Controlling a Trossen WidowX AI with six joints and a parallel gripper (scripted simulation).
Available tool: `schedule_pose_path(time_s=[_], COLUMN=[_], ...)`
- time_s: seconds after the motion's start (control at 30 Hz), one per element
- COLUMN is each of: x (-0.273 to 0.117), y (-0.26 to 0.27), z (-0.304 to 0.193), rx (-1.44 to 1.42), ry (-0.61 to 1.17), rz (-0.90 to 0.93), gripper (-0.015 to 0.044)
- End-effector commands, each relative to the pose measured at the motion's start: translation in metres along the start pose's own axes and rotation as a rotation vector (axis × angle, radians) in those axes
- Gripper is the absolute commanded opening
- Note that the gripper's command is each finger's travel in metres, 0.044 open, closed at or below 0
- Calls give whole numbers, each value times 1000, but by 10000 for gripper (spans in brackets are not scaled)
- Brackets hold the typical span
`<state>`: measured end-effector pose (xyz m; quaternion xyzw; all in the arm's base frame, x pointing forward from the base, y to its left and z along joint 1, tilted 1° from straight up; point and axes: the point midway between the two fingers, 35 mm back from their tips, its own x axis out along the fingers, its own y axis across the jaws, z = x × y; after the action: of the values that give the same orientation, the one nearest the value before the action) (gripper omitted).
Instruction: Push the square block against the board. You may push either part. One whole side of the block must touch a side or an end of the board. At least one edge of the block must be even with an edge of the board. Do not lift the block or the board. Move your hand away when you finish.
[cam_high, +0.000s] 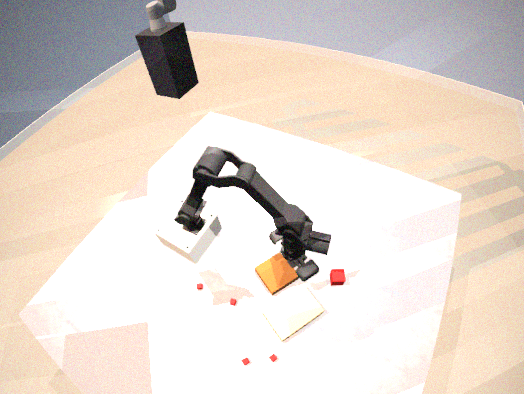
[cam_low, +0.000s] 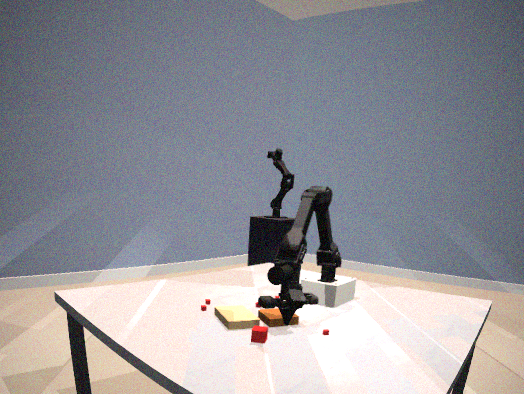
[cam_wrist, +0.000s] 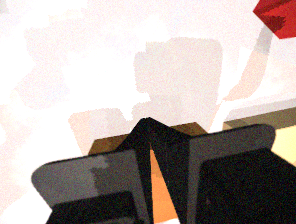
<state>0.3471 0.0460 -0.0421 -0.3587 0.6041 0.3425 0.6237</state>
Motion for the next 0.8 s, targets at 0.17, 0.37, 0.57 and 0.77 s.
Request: schedule_pose_path(time_s=[0.17,0.37,0.57,0.77], x=[2,2,2,2], y=[2,1,0,0], z=[-16,-10,0,10], rx=[1,1,1,1], ry=[13,12,11,10], rz=[4,4,4,4], gripper=[0,0,0,0])
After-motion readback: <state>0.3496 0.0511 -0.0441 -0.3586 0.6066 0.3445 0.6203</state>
